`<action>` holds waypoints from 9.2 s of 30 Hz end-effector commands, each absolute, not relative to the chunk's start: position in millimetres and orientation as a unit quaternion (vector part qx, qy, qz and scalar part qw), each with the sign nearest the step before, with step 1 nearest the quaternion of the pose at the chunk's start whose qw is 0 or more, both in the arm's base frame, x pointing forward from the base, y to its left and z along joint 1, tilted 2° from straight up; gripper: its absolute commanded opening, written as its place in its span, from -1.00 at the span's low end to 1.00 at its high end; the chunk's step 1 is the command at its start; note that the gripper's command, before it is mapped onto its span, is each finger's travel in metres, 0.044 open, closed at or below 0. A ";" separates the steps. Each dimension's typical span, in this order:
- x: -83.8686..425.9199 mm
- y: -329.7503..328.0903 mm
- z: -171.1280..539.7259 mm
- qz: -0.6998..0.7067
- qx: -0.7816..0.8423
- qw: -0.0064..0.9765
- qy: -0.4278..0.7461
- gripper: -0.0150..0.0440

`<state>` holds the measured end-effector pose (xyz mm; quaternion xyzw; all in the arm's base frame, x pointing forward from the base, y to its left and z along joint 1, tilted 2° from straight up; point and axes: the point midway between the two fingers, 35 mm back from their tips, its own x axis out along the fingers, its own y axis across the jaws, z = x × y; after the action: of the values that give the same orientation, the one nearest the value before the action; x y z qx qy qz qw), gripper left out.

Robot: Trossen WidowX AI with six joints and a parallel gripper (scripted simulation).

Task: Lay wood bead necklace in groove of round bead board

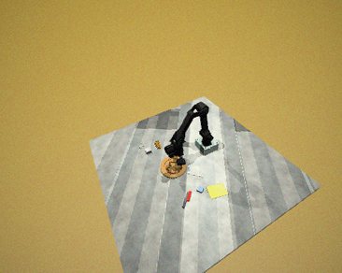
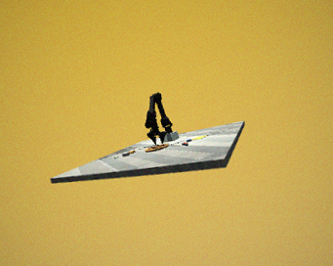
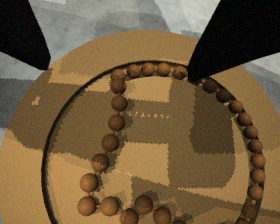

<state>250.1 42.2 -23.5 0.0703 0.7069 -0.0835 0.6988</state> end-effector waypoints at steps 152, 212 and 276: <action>255.3 30.4 -22.9 -0.035 0.020 0.703 0.710 1.00; 278.4 32.0 -28.7 -0.012 0.000 0.705 0.709 -0.26; 270.0 10.2 -22.5 -0.012 -0.003 0.703 0.711 -0.49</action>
<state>273.6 13.3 -21.3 -0.0001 0.7090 -0.0137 0.7051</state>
